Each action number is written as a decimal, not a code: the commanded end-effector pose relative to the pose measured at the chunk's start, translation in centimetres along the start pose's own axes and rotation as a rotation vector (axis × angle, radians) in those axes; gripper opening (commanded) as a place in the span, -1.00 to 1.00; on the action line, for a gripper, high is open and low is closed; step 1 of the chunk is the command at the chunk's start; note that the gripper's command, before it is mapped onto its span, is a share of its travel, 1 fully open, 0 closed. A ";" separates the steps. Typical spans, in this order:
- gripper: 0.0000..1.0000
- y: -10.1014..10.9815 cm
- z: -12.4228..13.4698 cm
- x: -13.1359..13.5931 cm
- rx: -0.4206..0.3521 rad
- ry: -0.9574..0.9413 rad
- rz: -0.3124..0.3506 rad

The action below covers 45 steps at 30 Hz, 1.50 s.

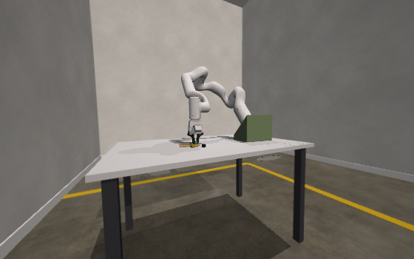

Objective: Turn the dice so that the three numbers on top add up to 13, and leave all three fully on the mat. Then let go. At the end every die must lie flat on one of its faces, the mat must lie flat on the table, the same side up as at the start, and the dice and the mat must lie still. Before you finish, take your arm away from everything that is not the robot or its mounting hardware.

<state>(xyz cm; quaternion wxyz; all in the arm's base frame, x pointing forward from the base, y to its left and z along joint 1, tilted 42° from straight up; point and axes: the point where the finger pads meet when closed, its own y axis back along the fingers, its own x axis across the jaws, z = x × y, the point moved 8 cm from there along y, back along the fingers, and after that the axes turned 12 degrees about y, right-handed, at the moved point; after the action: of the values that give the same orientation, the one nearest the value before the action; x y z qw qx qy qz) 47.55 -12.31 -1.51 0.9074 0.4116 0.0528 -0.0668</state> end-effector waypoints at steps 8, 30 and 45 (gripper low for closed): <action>-0.69 0.1 0.0 0.1 0.000 0.000 0.001; -0.28 0.1 0.0 0.1 0.000 0.000 0.001; -0.28 1.5 0.0 0.1 0.000 0.000 0.001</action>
<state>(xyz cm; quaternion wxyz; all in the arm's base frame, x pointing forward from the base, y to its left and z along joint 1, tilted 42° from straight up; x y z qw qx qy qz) 47.65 -11.88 -1.02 0.9074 0.4115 0.0529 -0.0669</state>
